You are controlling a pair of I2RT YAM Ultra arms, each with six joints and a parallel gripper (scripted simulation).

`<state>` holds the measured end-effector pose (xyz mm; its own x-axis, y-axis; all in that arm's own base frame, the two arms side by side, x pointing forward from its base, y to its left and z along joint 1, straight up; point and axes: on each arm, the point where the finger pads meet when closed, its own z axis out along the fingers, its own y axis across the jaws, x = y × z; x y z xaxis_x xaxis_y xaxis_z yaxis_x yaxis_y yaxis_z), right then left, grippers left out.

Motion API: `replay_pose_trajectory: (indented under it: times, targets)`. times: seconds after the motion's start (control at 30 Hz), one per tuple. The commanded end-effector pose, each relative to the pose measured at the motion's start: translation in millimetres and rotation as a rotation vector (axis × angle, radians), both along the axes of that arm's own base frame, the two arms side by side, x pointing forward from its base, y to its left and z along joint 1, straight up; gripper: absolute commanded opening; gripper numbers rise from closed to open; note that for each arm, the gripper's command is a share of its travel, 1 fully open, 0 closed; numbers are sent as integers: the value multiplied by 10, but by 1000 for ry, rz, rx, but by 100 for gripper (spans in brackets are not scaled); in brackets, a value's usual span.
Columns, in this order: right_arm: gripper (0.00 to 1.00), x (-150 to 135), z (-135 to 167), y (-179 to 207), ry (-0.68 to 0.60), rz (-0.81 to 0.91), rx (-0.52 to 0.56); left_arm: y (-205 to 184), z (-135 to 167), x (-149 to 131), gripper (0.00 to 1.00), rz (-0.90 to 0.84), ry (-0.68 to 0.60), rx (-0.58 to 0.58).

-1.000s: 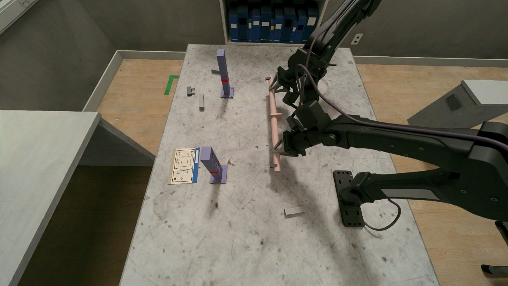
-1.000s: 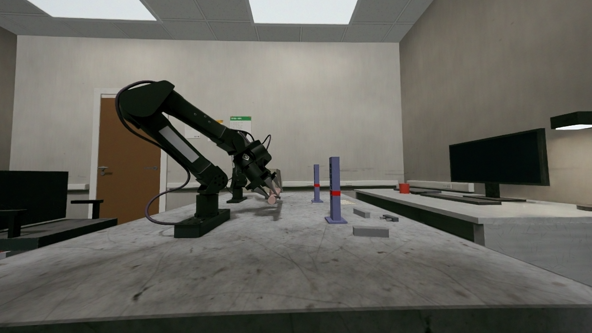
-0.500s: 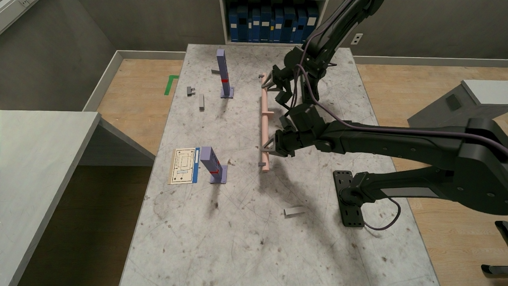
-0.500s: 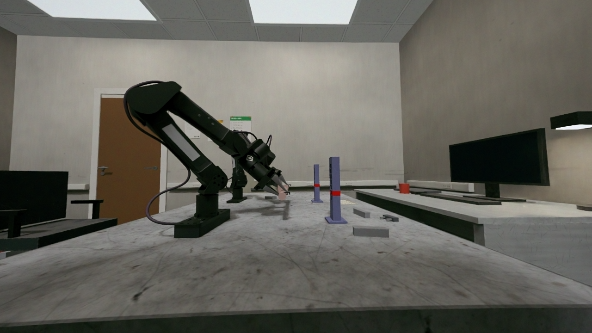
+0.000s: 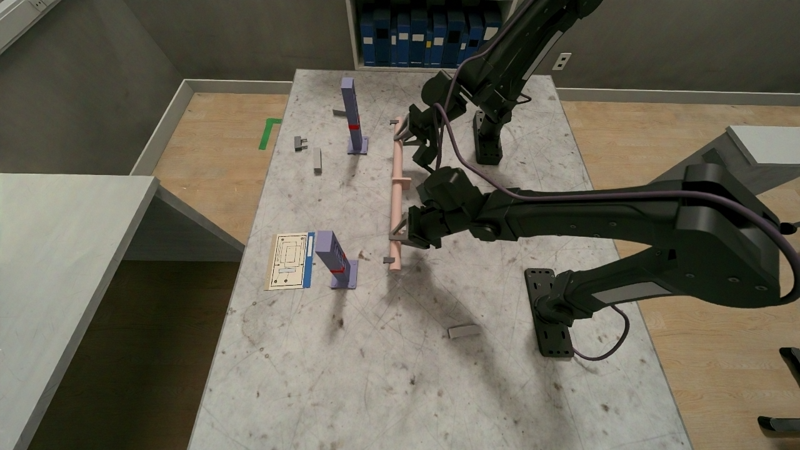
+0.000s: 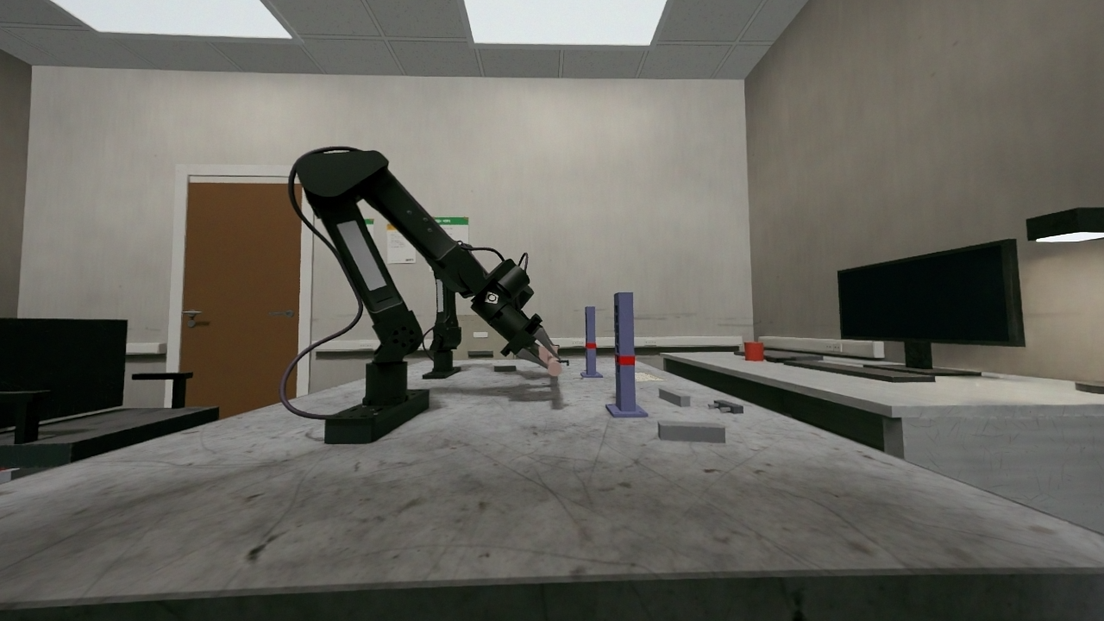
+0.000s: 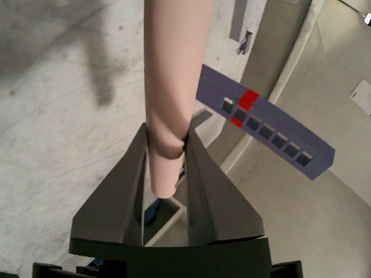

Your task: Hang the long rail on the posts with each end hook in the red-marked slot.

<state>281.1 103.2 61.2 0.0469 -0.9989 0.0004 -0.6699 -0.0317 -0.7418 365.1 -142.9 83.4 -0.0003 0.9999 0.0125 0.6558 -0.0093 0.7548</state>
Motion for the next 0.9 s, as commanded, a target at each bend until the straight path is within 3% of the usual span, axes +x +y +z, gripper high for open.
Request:
replay_pose_trajectory:
  times: [0.0,0.43,0.87]
  targets:
    - [19,346,218,60,-90,-7,13,9,247,278,19,19,-85,-12]
    - [19,785,260,120,-92,-4,14,51,271,709,19,22,-81,-15]
    - [19,854,284,127,-90,-4,16,56,280,780,19,21,-77,-18]
